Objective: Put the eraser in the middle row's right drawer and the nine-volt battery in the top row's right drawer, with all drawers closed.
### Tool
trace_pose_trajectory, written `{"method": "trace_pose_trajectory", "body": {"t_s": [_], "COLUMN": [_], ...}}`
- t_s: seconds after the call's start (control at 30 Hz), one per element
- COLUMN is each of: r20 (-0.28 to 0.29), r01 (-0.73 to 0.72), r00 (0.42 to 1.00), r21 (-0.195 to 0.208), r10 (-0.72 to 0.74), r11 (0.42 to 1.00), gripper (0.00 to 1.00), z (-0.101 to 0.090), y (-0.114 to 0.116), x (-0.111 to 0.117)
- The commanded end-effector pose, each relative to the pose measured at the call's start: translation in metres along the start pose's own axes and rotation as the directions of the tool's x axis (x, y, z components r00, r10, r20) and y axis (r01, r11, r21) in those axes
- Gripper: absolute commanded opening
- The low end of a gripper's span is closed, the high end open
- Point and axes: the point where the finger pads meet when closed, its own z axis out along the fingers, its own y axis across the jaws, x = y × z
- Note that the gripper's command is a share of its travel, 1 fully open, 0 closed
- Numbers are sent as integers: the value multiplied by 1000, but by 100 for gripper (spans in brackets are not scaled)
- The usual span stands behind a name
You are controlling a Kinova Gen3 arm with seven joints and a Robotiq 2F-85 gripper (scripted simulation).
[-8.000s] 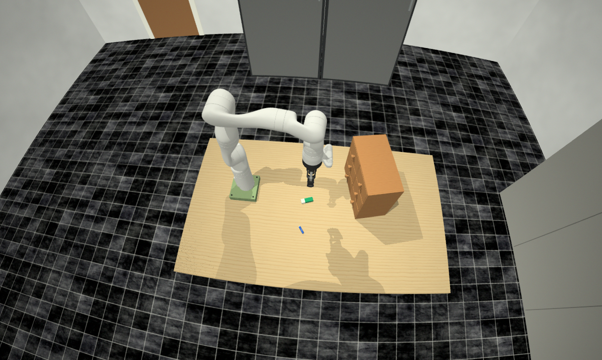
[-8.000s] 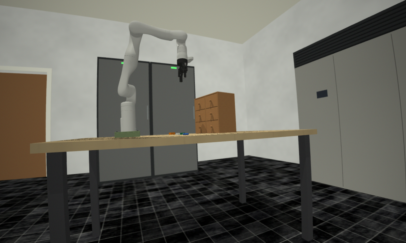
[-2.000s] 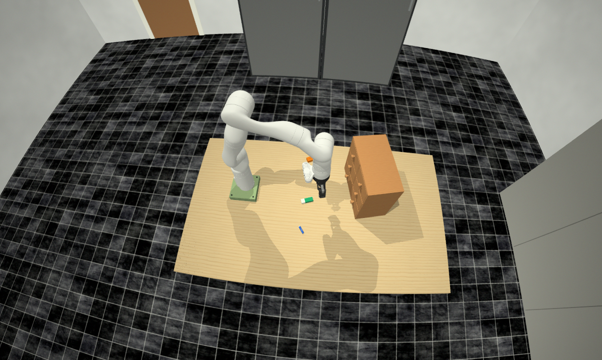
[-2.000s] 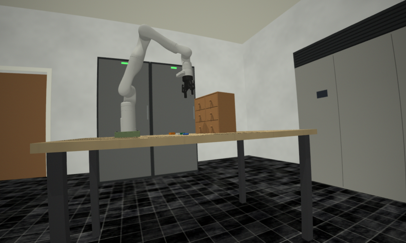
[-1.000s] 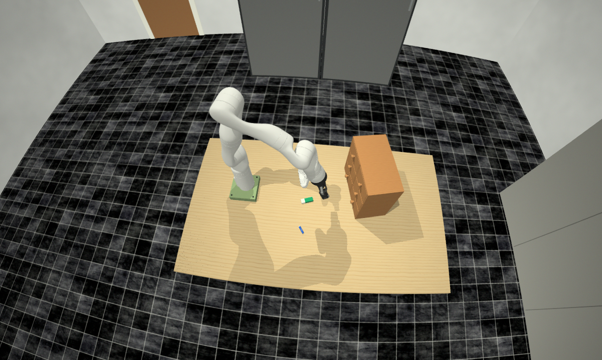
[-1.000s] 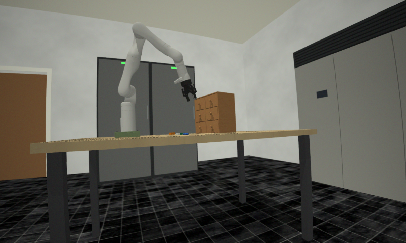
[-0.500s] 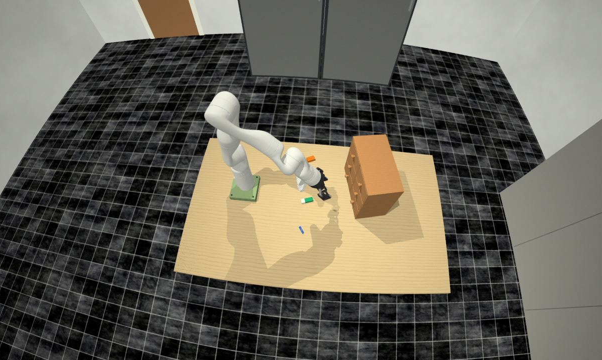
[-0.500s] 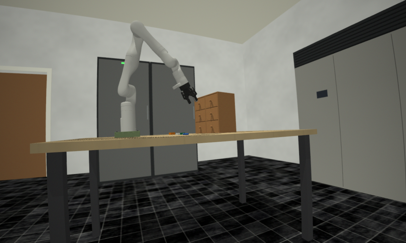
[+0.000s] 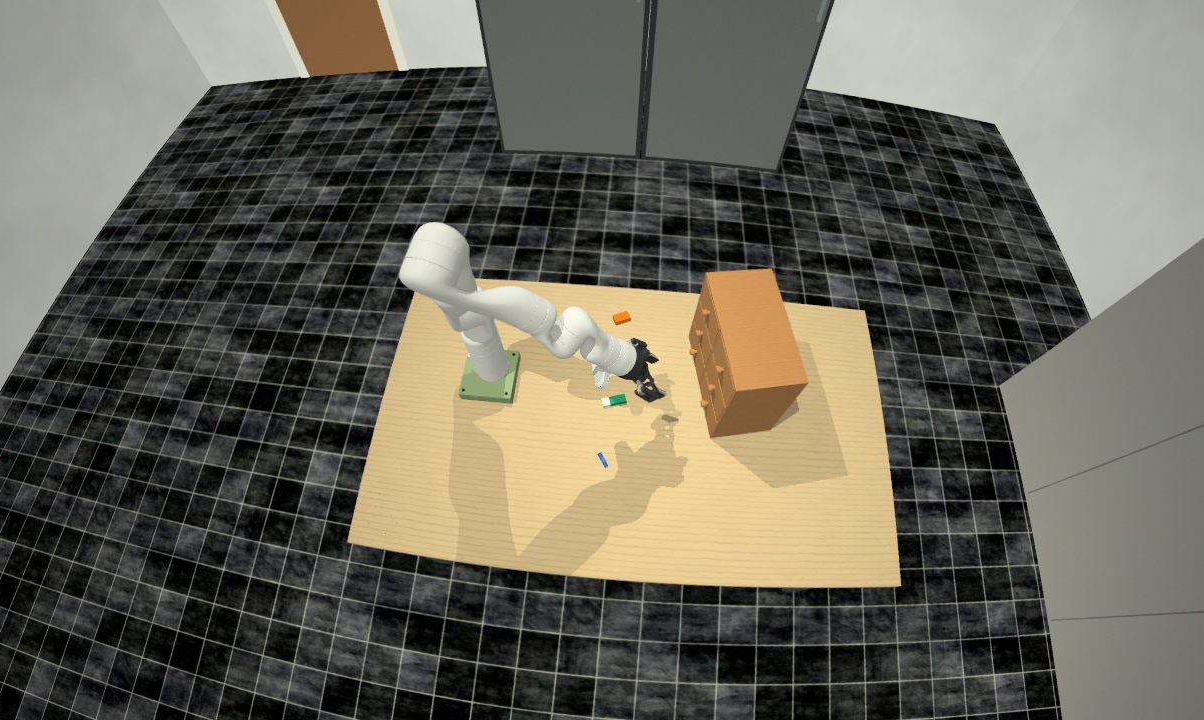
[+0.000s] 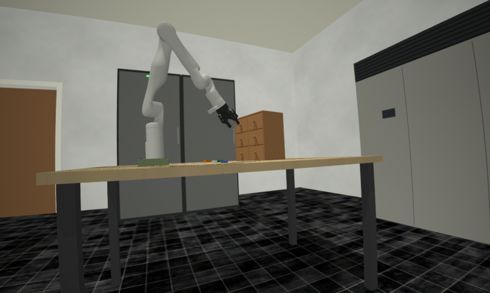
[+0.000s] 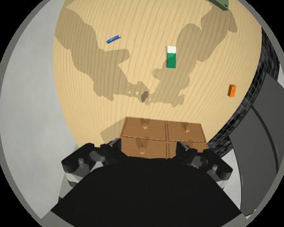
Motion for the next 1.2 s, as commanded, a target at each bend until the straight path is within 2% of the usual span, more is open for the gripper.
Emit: {"method": "trace_pose_trajectory", "body": {"t_s": [0.0, 0.27, 0.47, 0.53, 0.93, 1.17], "r20": [10, 132, 226, 226, 392, 436], "r01": [-41, -45, -42, -42, -46, -43], "r00": [999, 990, 973, 973, 919, 899], "r21": [-6, 2, 0, 0, 2, 1], "r10": [41, 45, 41, 41, 42, 39], "r11": [999, 999, 999, 999, 999, 999], "gripper": [100, 100, 100, 100, 100, 100], "z": [7, 9, 20, 20, 36, 42], "y": [-10, -12, -12, -12, -12, -12], "x": [16, 8, 9, 9, 7, 7]}}
